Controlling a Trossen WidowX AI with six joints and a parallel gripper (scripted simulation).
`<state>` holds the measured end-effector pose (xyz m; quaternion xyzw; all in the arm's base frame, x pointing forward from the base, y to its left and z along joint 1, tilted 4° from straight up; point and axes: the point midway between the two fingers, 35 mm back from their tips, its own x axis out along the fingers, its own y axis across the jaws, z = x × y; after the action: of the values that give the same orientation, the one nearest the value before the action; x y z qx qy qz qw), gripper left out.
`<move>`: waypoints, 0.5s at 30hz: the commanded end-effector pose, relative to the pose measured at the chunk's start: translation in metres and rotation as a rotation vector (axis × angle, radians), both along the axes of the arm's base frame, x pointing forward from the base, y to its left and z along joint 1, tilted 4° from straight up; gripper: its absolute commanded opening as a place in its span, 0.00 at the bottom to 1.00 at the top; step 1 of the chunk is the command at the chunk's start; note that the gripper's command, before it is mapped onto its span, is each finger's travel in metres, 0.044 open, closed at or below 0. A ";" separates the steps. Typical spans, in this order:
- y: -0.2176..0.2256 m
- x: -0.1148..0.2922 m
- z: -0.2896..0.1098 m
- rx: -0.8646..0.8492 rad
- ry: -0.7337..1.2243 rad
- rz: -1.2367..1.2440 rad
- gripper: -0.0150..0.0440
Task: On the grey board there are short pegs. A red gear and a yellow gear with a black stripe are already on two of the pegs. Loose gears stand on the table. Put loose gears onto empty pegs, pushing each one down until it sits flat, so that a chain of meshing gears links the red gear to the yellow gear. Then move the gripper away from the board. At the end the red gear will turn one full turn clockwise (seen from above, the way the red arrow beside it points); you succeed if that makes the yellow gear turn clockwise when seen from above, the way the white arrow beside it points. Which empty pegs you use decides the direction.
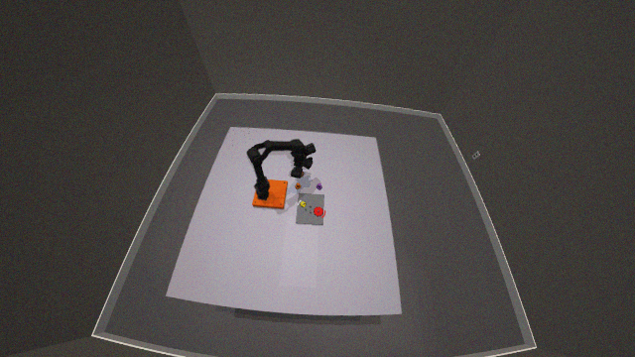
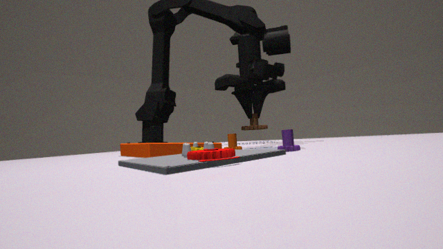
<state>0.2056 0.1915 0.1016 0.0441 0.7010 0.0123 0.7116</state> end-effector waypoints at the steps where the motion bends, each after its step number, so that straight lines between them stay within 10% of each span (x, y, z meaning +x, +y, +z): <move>1: 0.002 0.002 0.011 0.008 -0.006 0.004 0.25; 15: 0.000 0.003 0.040 0.008 -0.006 0.004 0.25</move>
<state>0.2074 0.1907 0.1325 0.0440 0.7009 0.0123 0.7118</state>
